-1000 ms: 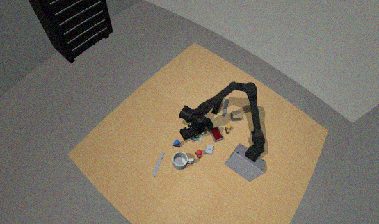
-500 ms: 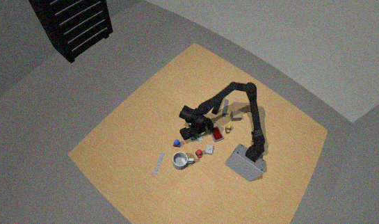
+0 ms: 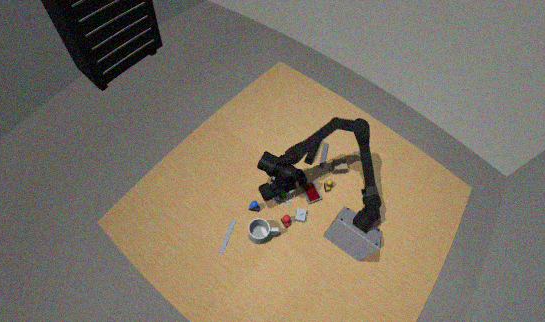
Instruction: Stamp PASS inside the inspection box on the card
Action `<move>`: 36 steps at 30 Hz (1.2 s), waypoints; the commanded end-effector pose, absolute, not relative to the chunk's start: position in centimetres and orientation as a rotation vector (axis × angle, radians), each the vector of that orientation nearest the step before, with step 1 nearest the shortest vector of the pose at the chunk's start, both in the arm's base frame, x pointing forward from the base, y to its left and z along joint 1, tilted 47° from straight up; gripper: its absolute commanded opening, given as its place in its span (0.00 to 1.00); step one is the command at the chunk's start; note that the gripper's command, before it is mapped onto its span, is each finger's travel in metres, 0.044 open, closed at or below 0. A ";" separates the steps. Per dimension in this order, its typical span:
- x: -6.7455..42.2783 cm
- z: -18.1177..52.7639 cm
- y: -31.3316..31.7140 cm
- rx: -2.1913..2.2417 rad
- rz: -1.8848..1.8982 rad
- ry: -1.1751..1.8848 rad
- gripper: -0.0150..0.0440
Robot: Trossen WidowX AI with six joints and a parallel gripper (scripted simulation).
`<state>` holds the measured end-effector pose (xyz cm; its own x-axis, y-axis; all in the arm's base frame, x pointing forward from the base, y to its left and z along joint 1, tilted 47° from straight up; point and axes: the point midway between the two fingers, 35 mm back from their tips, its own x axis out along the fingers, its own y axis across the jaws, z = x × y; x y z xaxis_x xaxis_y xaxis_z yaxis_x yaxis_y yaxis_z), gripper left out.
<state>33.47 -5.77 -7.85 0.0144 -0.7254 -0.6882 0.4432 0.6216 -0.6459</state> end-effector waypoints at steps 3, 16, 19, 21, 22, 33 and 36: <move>33.5 -7.6 -5.6 -0.276 -0.930 1.255 0.25; 33.6 -6.5 -4.4 -0.274 -0.928 1.256 0.25; 33.6 -6.2 -4.0 -0.274 -0.928 1.256 0.25; 33.7 -6.0 -3.8 -0.274 -0.928 1.256 0.25; 33.7 -5.9 -3.6 -0.274 -0.928 1.256 0.25; 33.6 -4.6 -2.3 -0.273 -0.927 1.256 0.25; 33.6 -4.3 -2.0 -0.273 -0.928 1.256 0.25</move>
<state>33.44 -2.42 -4.79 0.0104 -0.7279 -0.6856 0.4388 0.6194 -0.6510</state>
